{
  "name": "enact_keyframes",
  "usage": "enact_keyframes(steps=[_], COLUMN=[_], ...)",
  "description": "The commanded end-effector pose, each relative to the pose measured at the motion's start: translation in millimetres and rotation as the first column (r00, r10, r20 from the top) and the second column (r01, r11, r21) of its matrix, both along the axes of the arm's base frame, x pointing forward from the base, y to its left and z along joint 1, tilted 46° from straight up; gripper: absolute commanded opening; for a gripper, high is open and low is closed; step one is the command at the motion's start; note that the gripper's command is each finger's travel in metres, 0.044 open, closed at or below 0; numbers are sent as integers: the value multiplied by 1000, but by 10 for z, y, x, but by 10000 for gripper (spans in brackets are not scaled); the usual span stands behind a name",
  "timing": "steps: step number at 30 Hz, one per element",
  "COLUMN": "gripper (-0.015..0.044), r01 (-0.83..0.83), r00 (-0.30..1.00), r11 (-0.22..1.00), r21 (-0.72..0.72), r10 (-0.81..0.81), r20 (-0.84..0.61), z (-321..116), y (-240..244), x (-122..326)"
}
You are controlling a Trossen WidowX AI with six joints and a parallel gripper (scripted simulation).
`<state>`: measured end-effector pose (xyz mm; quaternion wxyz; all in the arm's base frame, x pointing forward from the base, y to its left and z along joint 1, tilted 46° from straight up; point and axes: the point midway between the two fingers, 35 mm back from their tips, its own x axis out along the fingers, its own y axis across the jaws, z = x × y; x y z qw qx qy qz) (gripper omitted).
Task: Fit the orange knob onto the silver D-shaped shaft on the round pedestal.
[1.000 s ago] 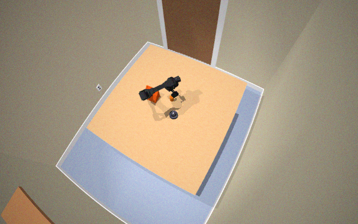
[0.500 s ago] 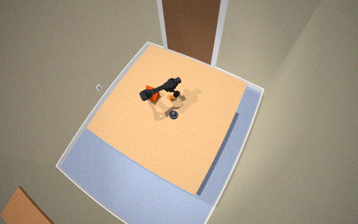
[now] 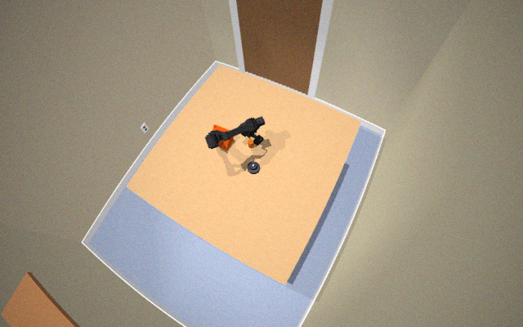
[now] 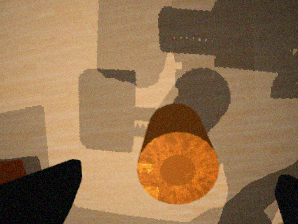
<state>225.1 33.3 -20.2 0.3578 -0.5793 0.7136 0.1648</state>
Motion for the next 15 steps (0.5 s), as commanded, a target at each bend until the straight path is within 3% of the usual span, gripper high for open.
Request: enact_keyframes(steps=[1,15], gripper=[440,440], r01=[-3,-4], r00=[1000,1000], r11=[1000,1000], r21=[-5,-5], r10=[3,4], r20=[-5,-5], z=[-47,-209], y=[-64,-228], x=[-5,-11])
